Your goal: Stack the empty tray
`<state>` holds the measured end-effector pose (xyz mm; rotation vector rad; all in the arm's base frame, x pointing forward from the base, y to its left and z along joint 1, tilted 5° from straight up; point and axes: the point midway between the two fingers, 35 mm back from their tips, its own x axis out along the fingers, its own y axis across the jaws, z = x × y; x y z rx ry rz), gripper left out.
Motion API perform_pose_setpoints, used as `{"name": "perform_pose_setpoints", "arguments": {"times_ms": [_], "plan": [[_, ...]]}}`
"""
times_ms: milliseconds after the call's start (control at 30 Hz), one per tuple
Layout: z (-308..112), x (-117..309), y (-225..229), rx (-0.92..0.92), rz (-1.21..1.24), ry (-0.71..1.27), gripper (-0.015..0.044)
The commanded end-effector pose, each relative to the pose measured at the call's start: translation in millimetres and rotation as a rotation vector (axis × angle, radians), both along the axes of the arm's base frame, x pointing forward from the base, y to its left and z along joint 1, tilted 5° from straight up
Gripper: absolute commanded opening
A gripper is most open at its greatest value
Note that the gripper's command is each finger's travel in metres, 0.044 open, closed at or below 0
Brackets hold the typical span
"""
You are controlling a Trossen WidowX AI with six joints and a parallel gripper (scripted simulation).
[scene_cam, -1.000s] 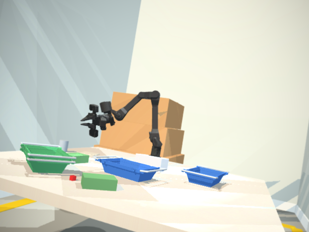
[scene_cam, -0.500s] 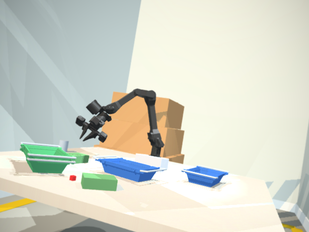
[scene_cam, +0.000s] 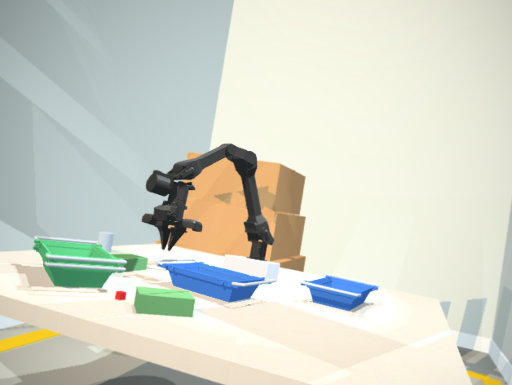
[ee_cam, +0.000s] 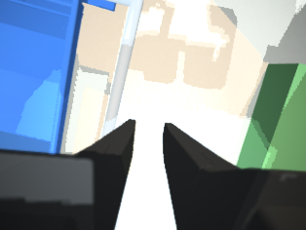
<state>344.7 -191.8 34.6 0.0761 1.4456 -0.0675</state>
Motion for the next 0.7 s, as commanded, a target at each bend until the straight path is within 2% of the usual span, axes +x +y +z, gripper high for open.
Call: {"name": "perform_pose_setpoints", "arguments": {"times_ms": [0,333,667], "plan": [[10.2,-2.2,30.5,-0.017,-0.145,0.175,0.008],[7.5,-2.1,30.4,-0.017,-0.145,0.175,0.008],[-37.6,-4.0,29.1,-0.018,-0.145,0.175,0.008]]}}
